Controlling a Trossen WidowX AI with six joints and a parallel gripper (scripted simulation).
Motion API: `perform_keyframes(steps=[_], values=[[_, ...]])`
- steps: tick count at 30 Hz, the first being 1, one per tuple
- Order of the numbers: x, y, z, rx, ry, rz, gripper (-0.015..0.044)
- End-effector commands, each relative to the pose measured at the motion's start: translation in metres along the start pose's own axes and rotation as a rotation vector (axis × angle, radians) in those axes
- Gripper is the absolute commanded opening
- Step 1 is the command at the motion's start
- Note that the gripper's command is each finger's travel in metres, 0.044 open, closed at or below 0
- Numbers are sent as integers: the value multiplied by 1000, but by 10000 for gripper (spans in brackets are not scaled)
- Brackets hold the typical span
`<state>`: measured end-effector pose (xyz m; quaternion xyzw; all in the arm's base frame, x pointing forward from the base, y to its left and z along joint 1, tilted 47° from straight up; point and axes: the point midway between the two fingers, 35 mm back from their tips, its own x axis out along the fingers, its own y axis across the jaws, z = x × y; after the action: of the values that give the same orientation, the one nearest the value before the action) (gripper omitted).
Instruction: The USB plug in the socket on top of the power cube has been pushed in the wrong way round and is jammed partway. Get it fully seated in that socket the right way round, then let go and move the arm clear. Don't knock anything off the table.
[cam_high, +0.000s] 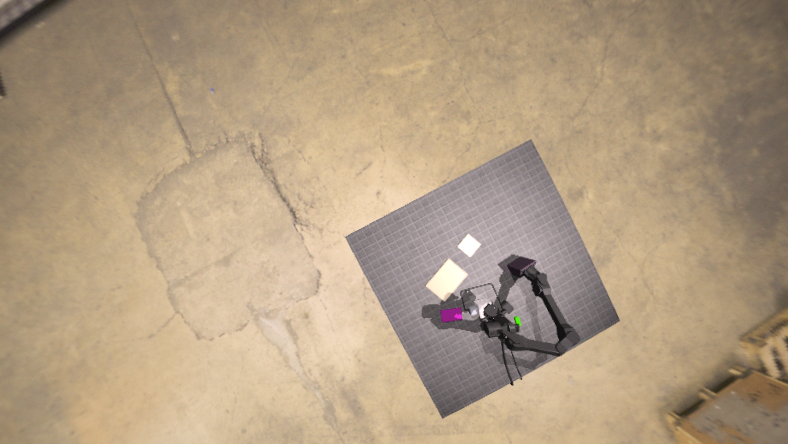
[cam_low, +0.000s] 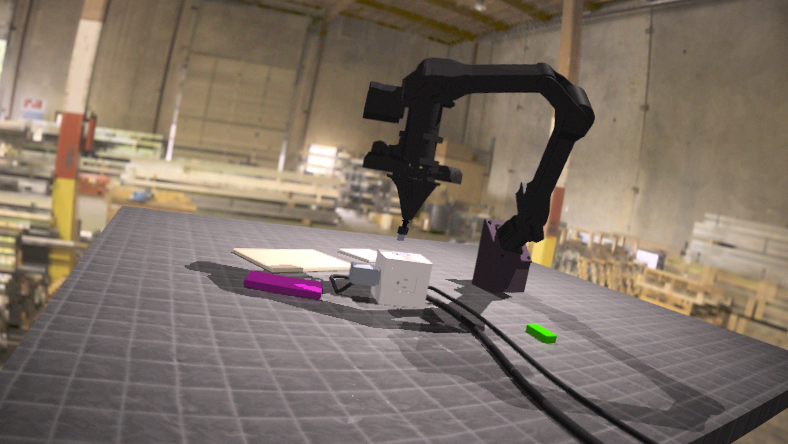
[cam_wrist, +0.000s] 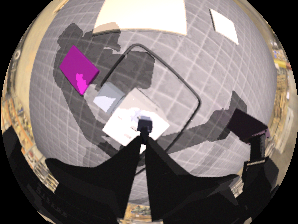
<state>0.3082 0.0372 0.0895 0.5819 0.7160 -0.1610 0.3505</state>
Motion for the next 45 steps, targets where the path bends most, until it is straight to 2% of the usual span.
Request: perform_keyframes(steps=[1, 18, 45], values=[[0, 0, 0, 97, -1, 0, 0], [0, 0, 0, 525, 0, 1, 0], [2, 1, -1, 527, 11, 4, 0]])
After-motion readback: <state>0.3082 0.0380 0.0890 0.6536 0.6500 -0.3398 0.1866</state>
